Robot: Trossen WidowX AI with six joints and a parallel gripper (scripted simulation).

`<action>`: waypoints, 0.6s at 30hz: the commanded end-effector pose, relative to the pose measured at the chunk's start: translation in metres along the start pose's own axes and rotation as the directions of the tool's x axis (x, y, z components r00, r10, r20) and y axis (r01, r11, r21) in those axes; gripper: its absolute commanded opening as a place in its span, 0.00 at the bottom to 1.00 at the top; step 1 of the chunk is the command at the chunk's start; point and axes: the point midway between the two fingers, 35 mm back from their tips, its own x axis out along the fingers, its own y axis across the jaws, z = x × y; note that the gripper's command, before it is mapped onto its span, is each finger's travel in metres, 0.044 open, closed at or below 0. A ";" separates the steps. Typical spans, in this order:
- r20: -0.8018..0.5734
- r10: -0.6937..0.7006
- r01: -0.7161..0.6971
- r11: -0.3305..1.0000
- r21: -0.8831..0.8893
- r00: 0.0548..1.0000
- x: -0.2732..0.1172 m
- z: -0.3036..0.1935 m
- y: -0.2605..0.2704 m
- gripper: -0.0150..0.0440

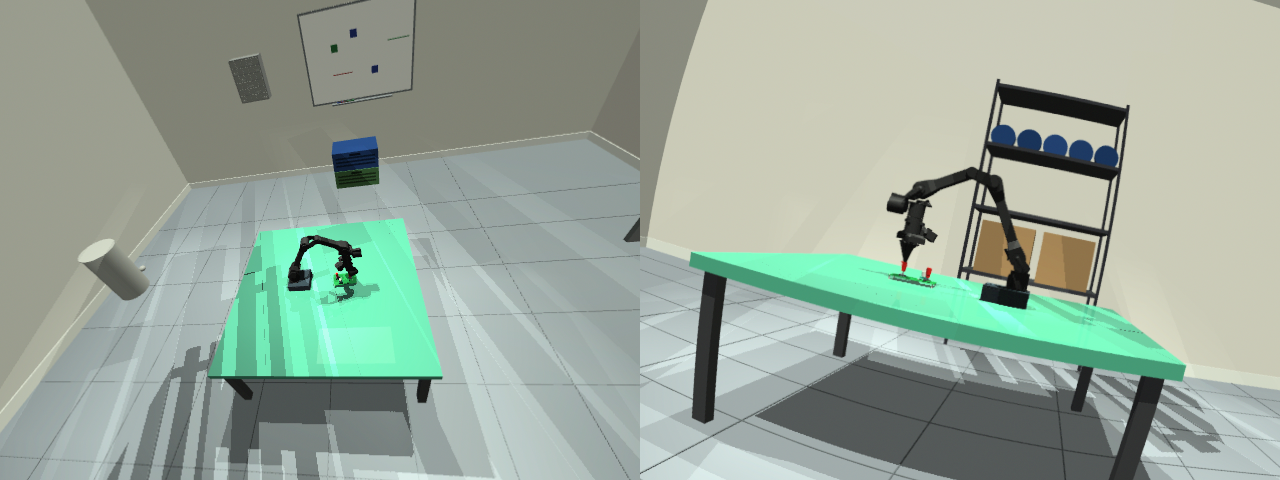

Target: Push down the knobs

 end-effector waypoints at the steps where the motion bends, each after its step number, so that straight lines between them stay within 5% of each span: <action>1: 0.010 -0.007 0.007 1.000 0.005 1.000 0.015 -0.001 0.001 0.25; 18: 0.010 -0.007 0.007 1.000 0.005 1.000 0.019 -0.001 0.000 0.25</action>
